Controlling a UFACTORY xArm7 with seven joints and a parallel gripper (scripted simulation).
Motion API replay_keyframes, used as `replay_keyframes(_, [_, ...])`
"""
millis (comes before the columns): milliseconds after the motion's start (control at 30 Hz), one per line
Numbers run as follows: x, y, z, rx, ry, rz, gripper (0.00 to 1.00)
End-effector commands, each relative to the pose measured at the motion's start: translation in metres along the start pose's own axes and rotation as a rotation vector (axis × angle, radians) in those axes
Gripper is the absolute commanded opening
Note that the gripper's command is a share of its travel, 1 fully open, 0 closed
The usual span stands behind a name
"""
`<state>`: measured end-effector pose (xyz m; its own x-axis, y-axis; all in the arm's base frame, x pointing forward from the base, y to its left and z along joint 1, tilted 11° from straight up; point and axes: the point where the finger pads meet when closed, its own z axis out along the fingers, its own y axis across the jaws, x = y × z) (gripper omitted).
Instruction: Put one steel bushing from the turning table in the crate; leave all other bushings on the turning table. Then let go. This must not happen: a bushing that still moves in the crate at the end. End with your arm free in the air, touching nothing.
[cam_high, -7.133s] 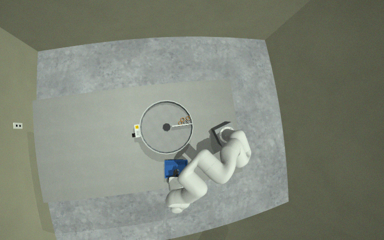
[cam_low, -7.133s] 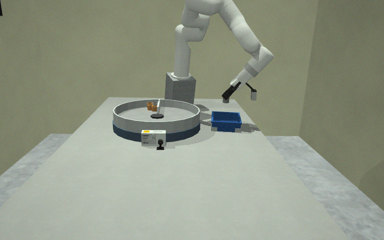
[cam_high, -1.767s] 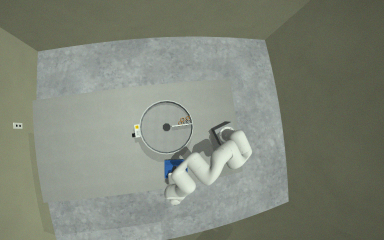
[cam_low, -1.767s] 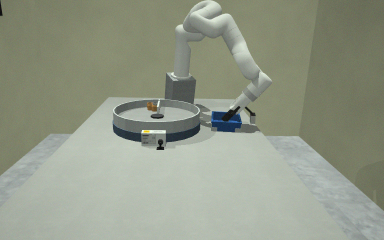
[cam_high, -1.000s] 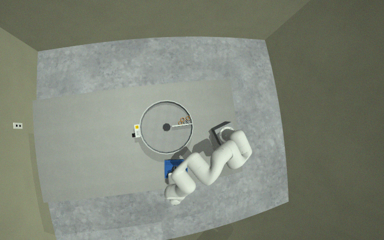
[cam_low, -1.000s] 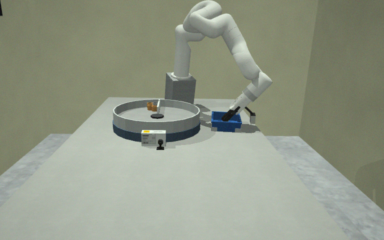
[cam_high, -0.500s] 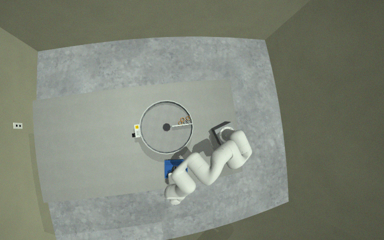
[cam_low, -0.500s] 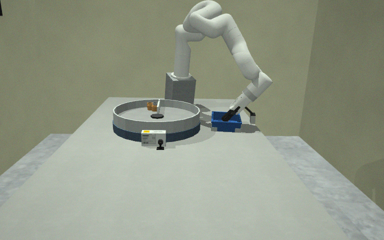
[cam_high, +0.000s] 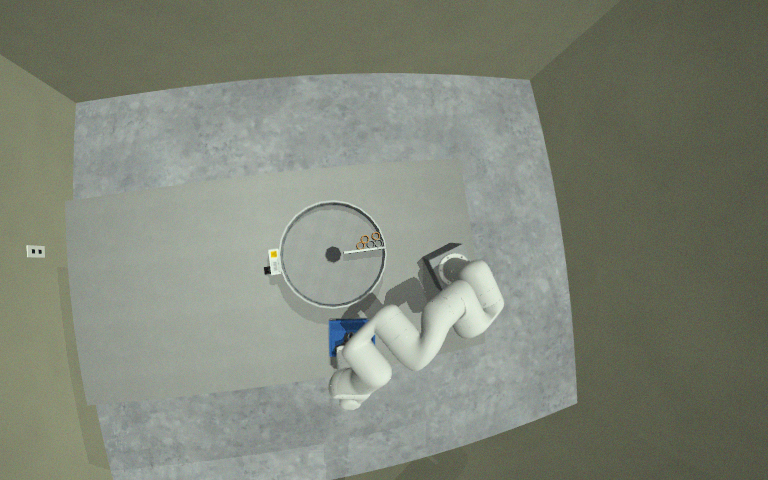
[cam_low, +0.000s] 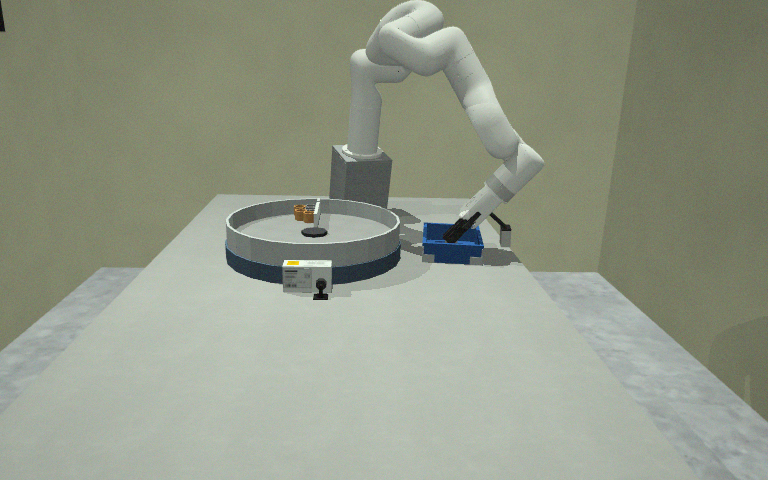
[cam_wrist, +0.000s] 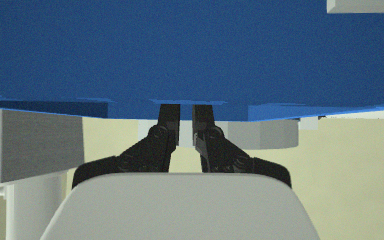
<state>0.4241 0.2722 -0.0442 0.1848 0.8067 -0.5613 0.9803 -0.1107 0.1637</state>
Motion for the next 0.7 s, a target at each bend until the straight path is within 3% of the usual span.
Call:
replay_keyframes(0, [-0.003, 0.001, -0.006, -0.002, 0.003, 0.002, 0.12])
replay_keyframes(400, [-0.034, 0.001, -0.043, -0.002, 0.003, 0.002, 0.12])
replay_keyframes(667, [-0.044, 0.001, -0.054, -0.002, 0.003, 0.002, 0.12])
